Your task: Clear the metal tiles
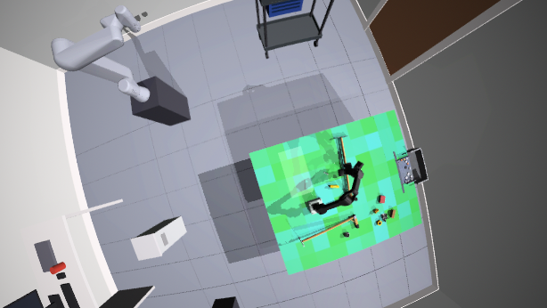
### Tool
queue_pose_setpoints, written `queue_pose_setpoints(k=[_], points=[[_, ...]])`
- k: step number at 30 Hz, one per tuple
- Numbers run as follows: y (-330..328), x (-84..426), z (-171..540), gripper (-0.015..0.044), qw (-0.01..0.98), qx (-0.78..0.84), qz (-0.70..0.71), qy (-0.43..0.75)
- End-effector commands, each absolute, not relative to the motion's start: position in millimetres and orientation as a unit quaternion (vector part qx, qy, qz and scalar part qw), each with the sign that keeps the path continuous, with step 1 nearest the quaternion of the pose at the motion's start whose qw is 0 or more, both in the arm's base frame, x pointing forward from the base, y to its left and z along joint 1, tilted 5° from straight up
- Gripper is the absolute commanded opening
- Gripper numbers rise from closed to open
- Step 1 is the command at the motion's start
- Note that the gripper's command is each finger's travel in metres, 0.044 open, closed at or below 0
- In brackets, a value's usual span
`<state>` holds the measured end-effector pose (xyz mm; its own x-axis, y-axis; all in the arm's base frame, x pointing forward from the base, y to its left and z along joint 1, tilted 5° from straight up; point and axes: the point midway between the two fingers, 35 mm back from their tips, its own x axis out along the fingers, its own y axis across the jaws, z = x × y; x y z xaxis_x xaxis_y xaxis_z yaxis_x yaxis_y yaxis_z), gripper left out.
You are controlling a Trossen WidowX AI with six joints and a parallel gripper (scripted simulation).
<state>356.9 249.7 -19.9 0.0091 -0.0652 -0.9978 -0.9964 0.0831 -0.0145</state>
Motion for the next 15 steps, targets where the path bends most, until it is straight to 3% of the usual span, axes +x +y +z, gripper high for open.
queue_pose_setpoints(k=[1,15], points=[[251,364,-18,0.0000,0.509,-0.500,0.459,0.529],[250,378,-17,0.0000,0.509,-0.500,0.459,0.529]])
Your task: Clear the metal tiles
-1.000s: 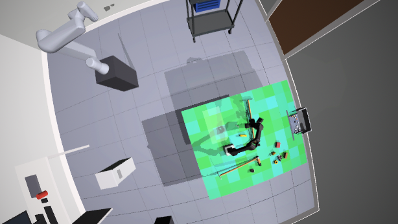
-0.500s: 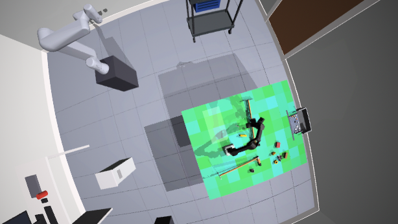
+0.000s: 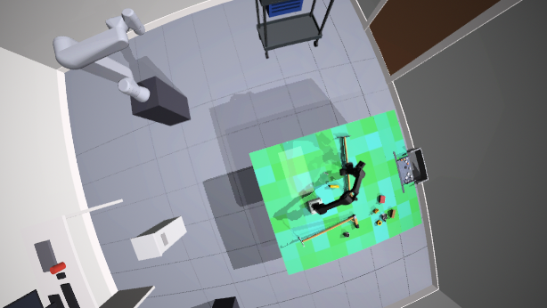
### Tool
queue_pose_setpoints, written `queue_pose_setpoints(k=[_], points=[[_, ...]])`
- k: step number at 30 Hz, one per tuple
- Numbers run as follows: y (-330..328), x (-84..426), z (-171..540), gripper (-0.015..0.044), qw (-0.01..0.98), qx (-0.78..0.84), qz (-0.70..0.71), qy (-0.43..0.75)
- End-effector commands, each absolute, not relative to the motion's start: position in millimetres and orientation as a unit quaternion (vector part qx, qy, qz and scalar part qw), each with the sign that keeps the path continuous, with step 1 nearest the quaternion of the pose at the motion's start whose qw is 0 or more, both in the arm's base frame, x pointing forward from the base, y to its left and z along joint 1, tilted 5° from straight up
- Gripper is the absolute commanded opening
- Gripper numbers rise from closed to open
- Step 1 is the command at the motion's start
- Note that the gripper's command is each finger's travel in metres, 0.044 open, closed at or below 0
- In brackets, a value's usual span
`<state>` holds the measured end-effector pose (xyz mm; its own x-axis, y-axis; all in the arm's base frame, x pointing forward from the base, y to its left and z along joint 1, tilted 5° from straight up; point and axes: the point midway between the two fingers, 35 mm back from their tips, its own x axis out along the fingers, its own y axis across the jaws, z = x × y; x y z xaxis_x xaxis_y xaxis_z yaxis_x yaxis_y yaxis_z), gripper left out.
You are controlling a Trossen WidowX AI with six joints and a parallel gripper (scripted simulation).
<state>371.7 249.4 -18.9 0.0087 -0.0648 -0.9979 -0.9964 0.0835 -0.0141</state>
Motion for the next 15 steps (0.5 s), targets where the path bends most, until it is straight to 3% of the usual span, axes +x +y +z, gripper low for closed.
queue_pose_setpoints(k=[1,15], points=[[250,379,-17,0.0000,0.509,-0.500,0.459,0.529],[248,393,-17,0.0000,0.510,-0.500,0.458,0.529]])
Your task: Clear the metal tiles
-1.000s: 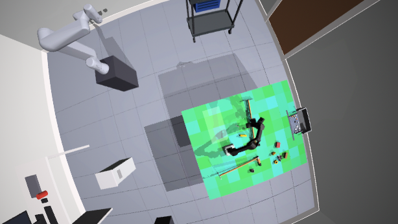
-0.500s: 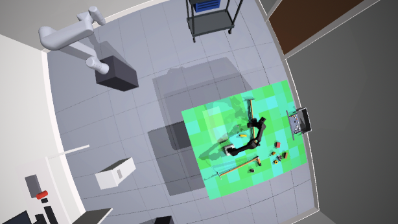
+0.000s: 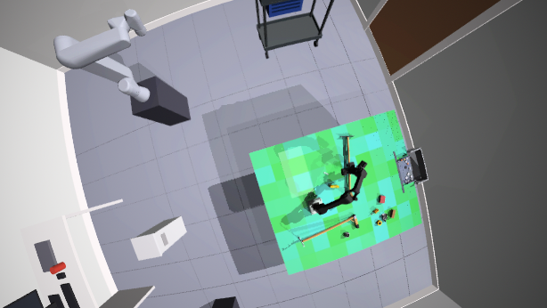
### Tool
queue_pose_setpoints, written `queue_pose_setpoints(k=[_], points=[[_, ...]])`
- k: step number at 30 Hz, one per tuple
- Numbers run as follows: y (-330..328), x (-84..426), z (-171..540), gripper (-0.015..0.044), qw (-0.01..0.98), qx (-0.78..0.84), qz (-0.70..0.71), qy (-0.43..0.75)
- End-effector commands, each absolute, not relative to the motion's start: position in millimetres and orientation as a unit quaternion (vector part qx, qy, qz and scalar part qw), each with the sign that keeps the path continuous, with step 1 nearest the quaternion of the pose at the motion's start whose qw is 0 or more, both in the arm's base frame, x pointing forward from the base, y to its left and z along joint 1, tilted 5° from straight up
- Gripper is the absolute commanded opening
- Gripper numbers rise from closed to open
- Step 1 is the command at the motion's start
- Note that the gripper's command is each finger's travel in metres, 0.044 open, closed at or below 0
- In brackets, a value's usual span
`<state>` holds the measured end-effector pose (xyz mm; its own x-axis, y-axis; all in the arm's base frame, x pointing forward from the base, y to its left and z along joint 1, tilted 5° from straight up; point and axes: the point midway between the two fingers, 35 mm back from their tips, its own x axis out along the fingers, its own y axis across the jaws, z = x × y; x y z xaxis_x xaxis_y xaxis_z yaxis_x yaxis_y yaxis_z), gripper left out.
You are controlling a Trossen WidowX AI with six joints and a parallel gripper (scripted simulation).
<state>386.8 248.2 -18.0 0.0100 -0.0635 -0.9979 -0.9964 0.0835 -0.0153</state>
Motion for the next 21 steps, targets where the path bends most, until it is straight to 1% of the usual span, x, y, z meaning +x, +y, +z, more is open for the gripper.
queue_pose_setpoints(k=[1,21], points=[[248,394,-17,0.0000,0.510,-0.500,0.458,0.529],[244,414,-17,0.0000,0.510,-0.501,0.458,0.529]])
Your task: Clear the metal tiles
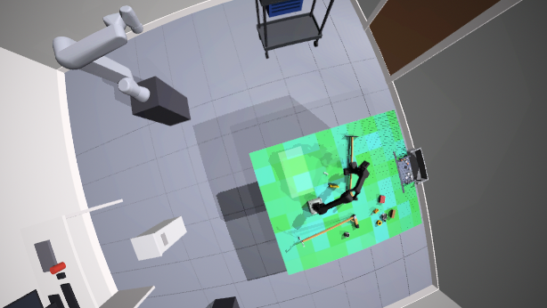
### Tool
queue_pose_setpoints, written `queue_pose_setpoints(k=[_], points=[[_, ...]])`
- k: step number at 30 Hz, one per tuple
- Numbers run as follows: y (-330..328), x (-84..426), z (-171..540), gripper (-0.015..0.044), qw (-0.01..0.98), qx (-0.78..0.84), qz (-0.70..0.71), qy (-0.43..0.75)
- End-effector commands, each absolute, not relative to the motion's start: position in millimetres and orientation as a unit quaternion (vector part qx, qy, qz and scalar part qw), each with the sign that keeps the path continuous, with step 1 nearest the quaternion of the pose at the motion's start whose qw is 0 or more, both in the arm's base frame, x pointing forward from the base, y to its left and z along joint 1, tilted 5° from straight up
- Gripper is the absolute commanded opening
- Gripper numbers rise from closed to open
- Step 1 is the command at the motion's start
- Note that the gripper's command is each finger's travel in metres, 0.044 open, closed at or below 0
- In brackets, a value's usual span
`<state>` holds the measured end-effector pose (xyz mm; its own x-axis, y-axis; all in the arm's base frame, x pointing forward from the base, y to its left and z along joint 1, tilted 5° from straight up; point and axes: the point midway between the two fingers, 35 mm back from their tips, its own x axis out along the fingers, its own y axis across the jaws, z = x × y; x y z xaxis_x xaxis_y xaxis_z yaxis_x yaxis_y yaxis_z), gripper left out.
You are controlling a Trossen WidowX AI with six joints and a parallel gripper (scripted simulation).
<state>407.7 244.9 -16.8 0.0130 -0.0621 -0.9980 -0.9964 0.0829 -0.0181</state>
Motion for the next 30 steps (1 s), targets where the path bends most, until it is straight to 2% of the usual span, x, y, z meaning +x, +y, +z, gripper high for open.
queue_pose_setpoints(k=[1,20,30], points=[[243,415,-17,0.0000,0.510,-0.501,0.458,0.529],[238,432,-17,0.0000,0.510,-0.501,0.457,0.529],[243,428,16,0.0000,0.514,-0.499,0.458,0.526]])
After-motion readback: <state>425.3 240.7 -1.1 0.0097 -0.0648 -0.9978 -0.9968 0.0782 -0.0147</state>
